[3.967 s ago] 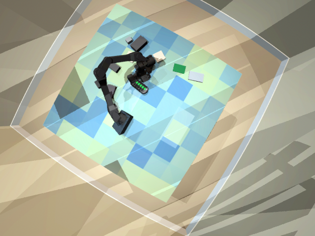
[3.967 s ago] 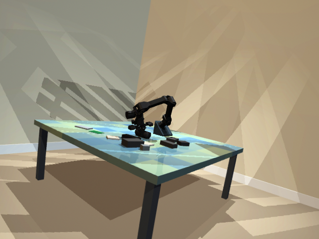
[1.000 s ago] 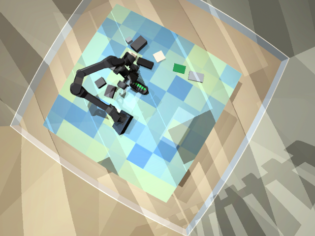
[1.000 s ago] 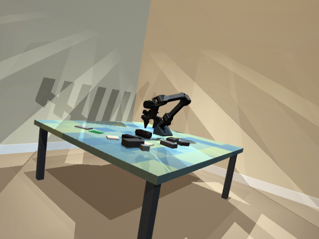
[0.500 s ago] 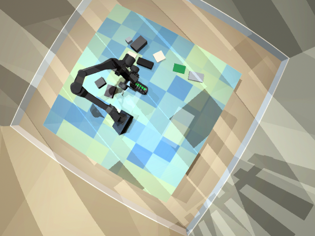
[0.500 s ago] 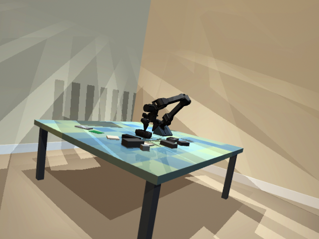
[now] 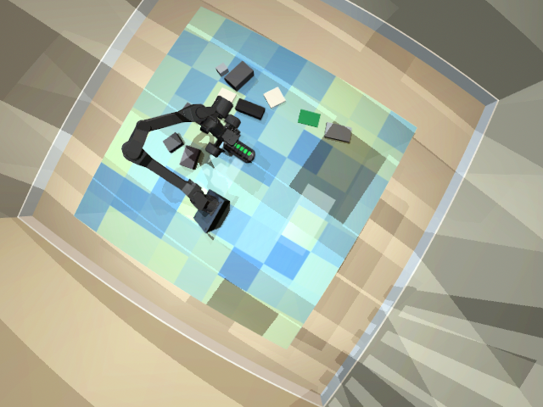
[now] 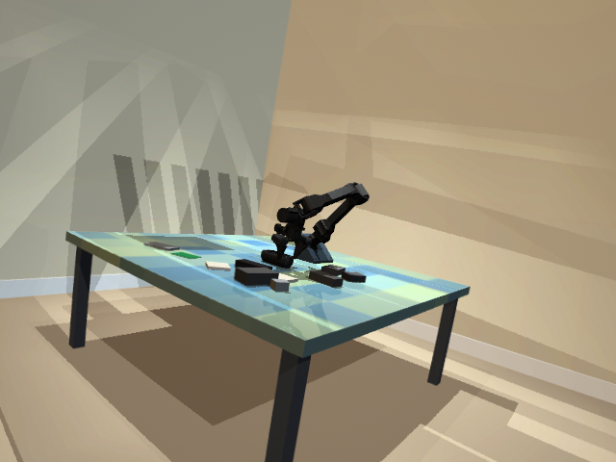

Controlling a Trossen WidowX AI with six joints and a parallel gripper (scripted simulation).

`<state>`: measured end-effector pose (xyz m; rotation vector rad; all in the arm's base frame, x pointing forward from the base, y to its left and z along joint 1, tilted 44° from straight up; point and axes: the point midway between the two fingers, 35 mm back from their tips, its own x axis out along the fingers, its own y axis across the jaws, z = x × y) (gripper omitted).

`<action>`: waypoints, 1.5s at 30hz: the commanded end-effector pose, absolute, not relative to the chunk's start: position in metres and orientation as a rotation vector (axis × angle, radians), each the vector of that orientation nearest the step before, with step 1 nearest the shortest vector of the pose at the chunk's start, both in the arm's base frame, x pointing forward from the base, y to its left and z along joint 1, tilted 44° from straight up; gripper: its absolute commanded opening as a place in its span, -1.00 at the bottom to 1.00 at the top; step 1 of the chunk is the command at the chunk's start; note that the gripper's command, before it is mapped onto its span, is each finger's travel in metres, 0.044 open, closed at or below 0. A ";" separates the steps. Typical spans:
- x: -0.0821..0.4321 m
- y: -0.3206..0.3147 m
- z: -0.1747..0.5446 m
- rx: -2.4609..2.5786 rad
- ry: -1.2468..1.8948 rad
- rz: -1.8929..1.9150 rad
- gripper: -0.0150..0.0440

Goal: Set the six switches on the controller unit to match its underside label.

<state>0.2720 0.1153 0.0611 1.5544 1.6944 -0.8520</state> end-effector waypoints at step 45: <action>0.273 0.096 0.067 1.584 1.723 -0.833 0.65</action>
